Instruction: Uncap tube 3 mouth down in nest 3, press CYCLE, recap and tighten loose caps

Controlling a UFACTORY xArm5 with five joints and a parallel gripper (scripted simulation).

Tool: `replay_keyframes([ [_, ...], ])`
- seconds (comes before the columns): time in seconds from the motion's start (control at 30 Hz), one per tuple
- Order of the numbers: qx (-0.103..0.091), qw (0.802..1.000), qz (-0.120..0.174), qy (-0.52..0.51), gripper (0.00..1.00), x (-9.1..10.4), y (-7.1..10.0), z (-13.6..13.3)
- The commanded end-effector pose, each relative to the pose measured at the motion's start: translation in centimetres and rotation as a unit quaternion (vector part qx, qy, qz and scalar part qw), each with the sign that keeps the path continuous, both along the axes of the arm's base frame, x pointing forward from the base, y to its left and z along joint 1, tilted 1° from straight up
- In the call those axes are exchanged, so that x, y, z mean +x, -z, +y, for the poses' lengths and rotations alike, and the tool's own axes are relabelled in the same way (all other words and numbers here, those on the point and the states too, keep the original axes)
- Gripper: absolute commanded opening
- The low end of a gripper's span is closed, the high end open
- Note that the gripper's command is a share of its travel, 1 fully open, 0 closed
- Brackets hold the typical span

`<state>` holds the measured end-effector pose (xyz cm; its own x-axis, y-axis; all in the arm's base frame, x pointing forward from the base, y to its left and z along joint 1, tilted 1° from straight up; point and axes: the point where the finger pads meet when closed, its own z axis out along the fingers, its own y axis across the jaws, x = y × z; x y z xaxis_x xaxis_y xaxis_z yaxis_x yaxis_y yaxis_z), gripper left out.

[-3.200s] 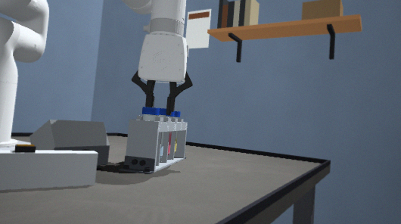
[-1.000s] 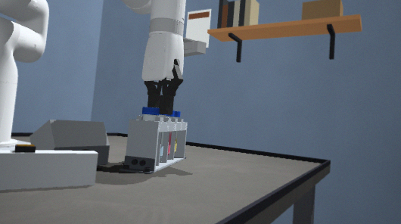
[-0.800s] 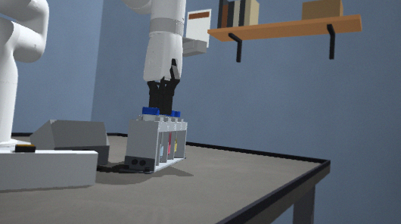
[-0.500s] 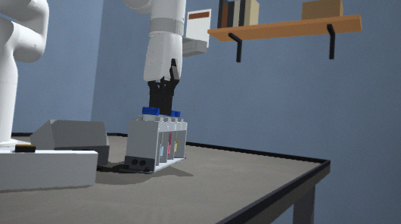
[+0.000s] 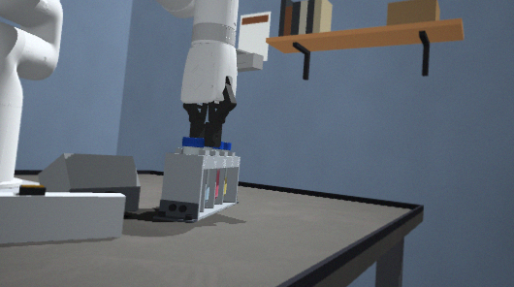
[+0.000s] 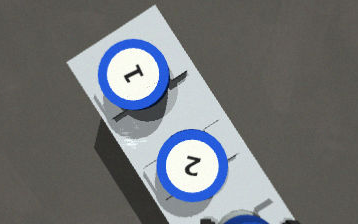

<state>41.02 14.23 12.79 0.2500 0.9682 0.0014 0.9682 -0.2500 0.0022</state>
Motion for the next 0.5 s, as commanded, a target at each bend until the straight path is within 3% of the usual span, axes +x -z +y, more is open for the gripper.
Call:
replay_keyframes([
  [0.0,-0.006,0.993,-0.004,-0.122,0.0,0.11,-0.15,0.04],
  [0.3,-0.007,0.944,-0.002,-0.33,0.0,0.11,-0.18,0.04],
  [0.37,-0.007,0.944,-0.002,-0.33,0.0,0.11,-0.18,0.04],
  [0.47,-0.008,0.912,-0.002,-0.41,0.0,0.11,-0.18,0.04],
])
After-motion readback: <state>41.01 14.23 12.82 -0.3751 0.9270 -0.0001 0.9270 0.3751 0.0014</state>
